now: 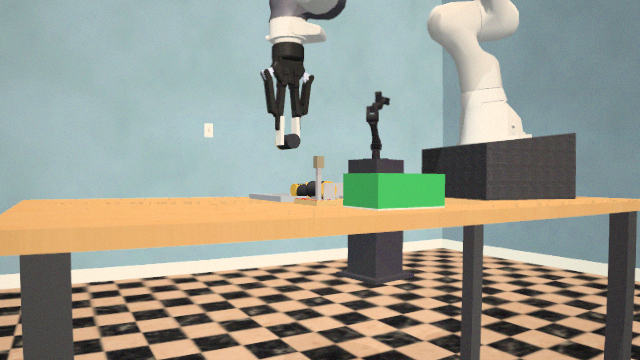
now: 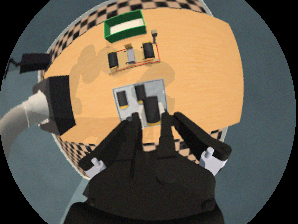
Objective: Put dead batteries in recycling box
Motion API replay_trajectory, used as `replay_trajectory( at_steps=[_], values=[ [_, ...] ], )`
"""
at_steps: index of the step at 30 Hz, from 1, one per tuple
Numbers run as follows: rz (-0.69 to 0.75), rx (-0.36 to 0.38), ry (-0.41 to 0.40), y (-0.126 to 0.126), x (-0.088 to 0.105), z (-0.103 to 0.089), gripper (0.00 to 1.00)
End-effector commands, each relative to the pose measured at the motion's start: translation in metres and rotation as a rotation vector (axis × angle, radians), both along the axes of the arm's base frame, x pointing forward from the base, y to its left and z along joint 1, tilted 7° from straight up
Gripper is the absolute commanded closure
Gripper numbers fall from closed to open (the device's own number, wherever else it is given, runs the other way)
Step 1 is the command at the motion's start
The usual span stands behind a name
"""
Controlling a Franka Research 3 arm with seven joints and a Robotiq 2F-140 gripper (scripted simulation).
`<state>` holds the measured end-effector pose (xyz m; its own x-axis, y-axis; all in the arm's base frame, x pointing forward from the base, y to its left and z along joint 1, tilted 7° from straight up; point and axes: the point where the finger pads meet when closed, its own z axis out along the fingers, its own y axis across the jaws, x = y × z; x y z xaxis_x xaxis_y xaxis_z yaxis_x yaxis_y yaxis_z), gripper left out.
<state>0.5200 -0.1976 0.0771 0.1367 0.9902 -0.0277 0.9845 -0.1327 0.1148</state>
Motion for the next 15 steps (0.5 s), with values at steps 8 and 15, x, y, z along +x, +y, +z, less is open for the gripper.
replay_trajectory(
  at_steps=[8,15],
  values=[
    [-0.034,0.002,-0.010,0.080,-0.007,-0.004,0.84],
    [-0.034,0.002,-0.010,0.151,-0.017,-0.008,0.84]
  ],
)
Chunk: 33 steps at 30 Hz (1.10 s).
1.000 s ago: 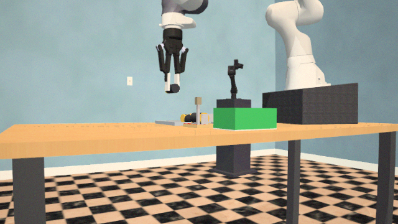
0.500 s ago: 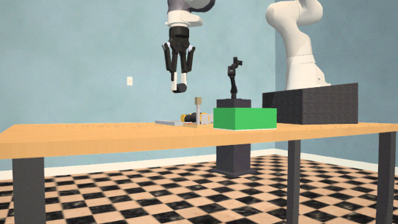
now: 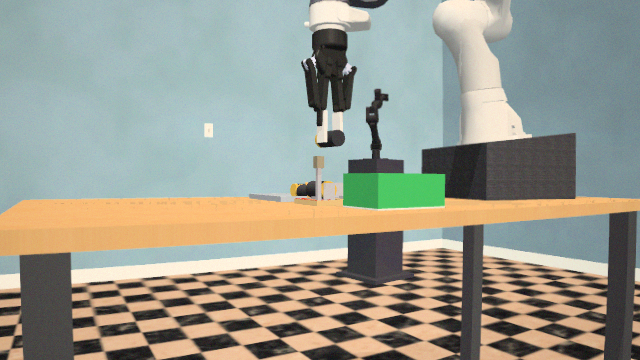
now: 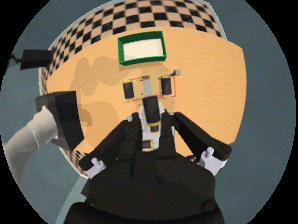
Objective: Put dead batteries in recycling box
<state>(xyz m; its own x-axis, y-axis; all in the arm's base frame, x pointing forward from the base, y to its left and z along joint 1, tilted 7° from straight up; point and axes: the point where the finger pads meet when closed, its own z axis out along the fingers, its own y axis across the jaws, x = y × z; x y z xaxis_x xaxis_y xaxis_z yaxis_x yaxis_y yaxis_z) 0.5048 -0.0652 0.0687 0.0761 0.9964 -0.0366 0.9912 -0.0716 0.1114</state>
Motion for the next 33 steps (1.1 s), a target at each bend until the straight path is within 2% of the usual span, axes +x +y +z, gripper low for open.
replay_trajectory(
  at_steps=[1,3,10,33],
  values=[
    [-0.095,0.011,-0.014,0.027,-0.003,0.000,0.84],
    [-0.095,0.011,-0.014,0.039,-0.004,-0.001,0.84],
    [-0.095,0.011,-0.014,0.053,-0.006,-0.001,0.84],
    [-0.119,0.014,-0.015,0.053,-0.006,-0.002,0.84]
  ],
)
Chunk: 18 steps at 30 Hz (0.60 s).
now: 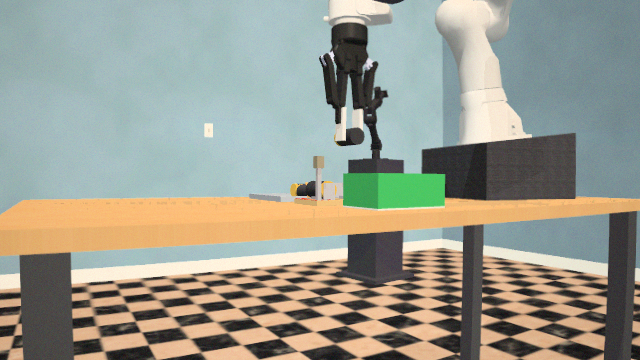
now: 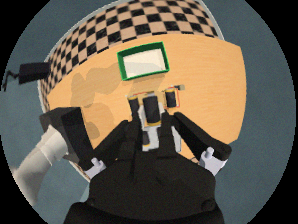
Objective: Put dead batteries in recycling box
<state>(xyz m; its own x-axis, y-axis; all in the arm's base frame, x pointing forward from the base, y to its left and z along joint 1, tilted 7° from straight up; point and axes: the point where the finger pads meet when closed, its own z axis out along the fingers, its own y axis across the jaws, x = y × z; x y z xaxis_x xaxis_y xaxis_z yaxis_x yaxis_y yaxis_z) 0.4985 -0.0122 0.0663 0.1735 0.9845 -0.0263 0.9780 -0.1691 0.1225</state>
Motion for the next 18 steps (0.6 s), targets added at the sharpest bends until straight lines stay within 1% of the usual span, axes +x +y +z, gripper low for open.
replay_trajectory(
  at_steps=[1,6,8,12,14,16,18],
  values=[
    [-0.021,0.005,-0.003,0.000,0.000,0.001,0.84],
    [-0.021,0.005,-0.003,0.000,0.001,-0.003,0.84],
    [-0.021,0.005,-0.003,-0.001,0.002,-0.014,0.84],
    [-0.021,0.005,-0.003,-0.002,0.006,-0.045,0.84],
    [-0.021,0.005,-0.003,-0.002,0.007,-0.056,0.84],
    [-0.021,0.005,-0.003,-0.003,0.008,-0.061,0.84],
    [-0.021,0.005,-0.003,-0.003,0.008,-0.061,0.84]
  ],
)
